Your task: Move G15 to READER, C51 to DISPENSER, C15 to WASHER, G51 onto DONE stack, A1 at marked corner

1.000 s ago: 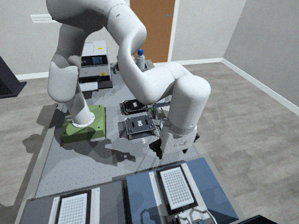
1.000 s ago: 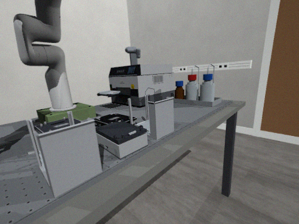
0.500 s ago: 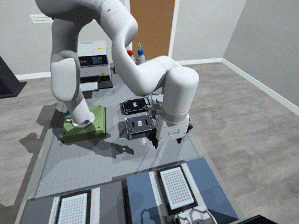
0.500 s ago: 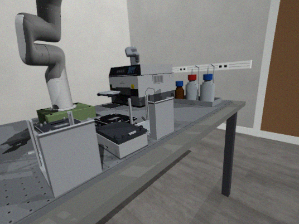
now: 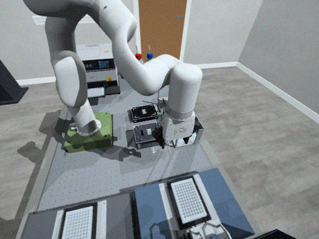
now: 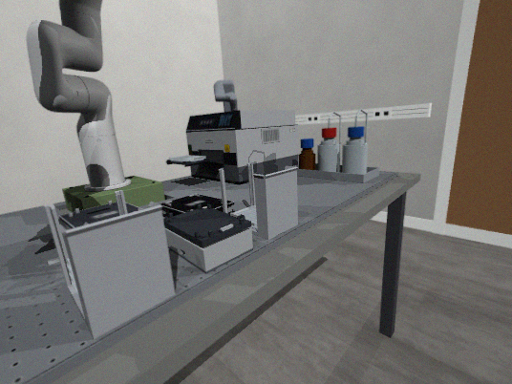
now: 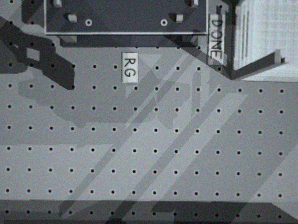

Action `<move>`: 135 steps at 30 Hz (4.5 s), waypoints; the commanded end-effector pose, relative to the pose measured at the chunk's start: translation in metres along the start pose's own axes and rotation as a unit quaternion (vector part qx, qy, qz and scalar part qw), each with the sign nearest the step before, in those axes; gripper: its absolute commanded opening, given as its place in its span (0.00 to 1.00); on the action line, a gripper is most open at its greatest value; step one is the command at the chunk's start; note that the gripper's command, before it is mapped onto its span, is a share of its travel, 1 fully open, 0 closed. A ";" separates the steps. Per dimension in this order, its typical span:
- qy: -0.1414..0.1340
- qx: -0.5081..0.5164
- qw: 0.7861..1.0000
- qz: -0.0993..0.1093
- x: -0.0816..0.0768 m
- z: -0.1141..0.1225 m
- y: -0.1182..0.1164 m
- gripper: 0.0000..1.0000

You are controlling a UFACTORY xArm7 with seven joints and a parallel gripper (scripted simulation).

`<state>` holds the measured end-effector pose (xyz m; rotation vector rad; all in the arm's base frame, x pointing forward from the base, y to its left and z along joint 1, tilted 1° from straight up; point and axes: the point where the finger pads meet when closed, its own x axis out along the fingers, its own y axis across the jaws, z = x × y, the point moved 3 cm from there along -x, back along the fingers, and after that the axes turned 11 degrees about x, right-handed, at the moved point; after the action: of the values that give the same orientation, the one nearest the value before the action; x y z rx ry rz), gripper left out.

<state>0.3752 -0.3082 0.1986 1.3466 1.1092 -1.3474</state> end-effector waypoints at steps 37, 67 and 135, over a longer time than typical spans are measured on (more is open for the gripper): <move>-0.003 0.001 1.000 0.003 -0.001 -0.101 -0.023 1.00; -0.003 0.001 1.000 0.003 -0.001 -0.186 -0.060 1.00; -0.002 0.001 1.000 0.003 0.000 -0.288 -0.132 1.00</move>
<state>0.2991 -0.0005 0.1964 1.3444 1.1024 -1.3493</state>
